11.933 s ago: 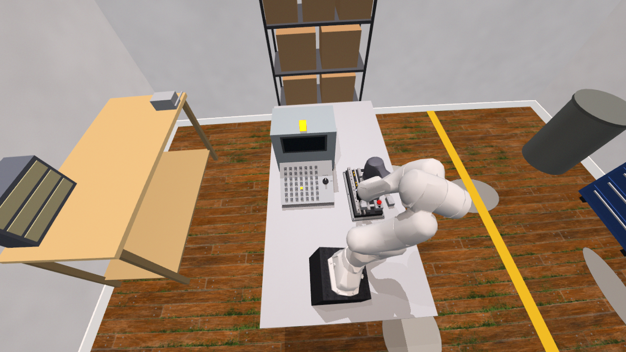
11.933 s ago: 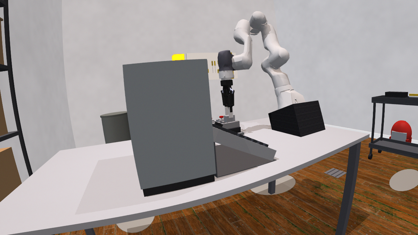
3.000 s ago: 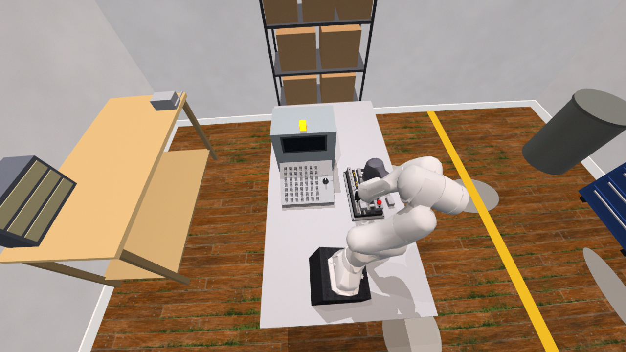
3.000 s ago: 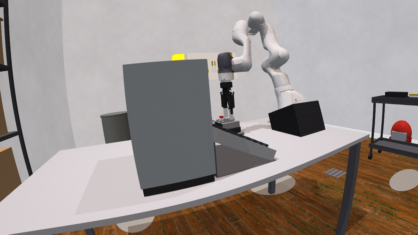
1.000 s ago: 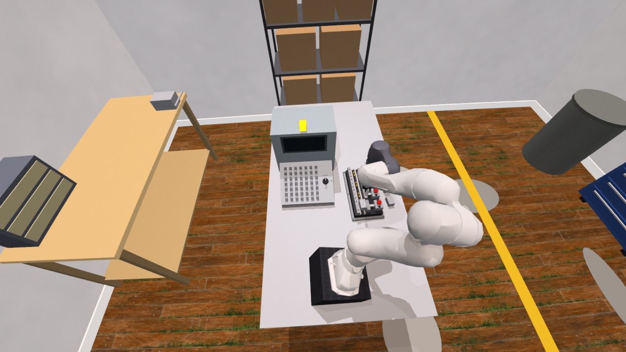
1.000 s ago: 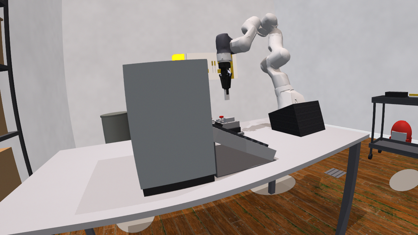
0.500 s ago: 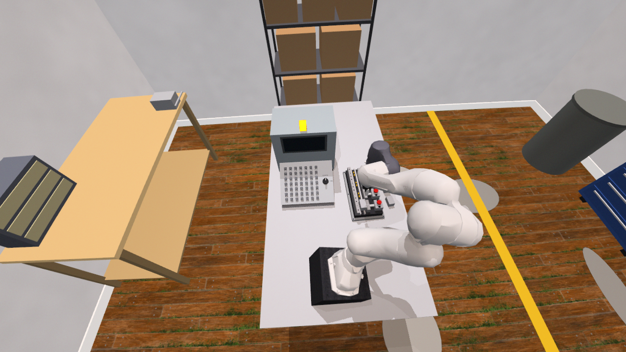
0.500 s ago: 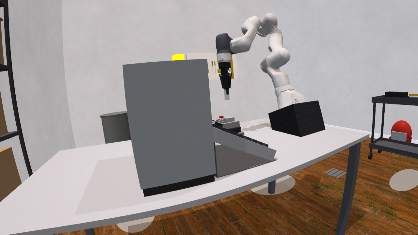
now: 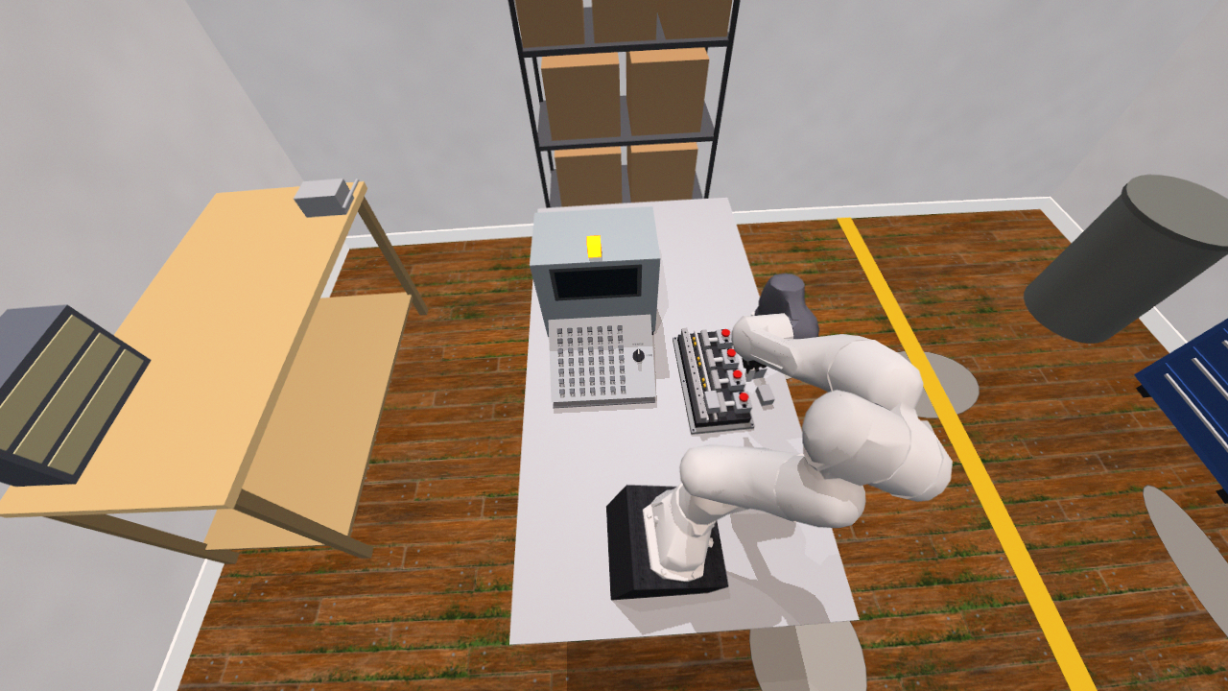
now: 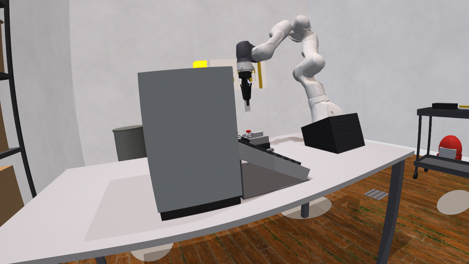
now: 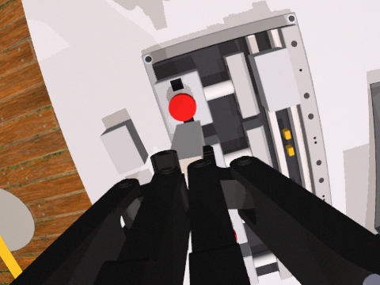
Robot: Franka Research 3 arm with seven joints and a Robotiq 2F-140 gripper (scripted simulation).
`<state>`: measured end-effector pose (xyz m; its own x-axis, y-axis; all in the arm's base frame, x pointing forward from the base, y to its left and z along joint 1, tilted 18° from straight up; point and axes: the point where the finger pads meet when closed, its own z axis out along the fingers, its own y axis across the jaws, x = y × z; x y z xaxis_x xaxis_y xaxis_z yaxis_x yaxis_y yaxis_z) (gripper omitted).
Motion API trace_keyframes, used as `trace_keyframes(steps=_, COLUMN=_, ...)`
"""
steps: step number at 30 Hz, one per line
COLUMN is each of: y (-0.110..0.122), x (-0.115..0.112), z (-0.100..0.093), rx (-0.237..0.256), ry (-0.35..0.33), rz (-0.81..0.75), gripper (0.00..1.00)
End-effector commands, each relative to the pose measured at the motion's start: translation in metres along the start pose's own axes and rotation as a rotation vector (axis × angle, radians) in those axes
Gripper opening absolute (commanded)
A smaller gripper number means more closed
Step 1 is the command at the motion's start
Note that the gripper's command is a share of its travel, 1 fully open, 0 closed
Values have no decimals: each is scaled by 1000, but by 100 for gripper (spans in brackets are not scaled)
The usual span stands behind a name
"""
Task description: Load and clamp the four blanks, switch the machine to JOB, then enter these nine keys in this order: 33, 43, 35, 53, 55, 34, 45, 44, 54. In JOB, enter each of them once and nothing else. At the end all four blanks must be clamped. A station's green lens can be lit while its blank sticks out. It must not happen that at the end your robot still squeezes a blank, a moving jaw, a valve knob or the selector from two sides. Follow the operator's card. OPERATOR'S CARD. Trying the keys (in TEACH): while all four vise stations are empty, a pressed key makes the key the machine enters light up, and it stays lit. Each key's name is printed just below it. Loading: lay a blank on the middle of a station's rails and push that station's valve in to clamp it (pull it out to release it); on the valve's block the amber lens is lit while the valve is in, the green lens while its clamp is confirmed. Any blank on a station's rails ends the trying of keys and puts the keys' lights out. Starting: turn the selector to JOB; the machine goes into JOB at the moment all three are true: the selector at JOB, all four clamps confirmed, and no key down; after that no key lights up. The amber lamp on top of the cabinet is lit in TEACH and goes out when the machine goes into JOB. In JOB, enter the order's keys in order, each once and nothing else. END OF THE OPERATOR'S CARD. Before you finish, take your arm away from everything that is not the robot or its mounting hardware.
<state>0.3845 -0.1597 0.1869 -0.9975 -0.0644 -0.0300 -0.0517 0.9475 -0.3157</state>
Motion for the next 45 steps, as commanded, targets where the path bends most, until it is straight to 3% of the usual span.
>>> trace_keyframes(steps=1, y=-12, x=0, z=1, rx=0, ry=8, rz=-95, gripper=0)
trace_keyframes(steps=45, y=-12, x=0, z=8, rx=0, ry=8, rz=-95, gripper=0)
